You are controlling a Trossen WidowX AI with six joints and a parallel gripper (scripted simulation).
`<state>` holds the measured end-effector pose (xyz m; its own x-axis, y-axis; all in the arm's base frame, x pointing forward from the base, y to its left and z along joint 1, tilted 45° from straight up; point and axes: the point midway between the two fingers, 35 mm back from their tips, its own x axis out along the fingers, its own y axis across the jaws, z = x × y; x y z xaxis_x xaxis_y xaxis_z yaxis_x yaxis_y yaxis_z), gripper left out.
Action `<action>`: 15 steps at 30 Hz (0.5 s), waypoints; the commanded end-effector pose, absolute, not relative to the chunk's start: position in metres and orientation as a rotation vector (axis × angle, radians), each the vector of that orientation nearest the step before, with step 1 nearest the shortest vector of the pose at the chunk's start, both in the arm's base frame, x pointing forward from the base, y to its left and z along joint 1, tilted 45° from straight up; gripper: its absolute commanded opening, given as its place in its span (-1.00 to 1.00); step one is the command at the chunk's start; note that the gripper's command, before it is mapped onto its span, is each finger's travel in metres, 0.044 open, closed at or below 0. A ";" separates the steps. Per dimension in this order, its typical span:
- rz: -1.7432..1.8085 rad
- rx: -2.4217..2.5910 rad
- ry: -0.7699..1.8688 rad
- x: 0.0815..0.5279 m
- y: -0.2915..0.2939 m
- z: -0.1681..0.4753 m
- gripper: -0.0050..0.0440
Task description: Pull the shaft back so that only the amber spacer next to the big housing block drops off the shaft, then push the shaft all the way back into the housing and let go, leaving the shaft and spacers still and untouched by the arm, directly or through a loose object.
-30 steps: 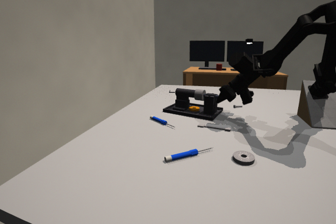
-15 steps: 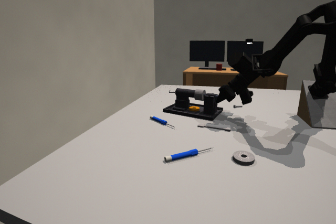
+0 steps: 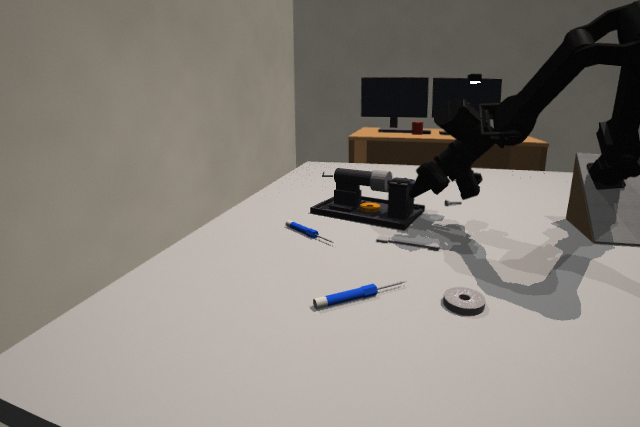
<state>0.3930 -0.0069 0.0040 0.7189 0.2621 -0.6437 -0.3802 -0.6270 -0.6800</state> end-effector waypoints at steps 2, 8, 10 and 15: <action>0.931 -2.048 0.089 0.393 -0.007 0.004 0.18; 0.931 -2.048 0.089 0.393 -0.007 0.004 0.77; 0.930 -2.049 0.090 0.390 -0.008 0.007 0.97; 0.927 -2.051 0.091 0.379 -0.013 0.019 1.00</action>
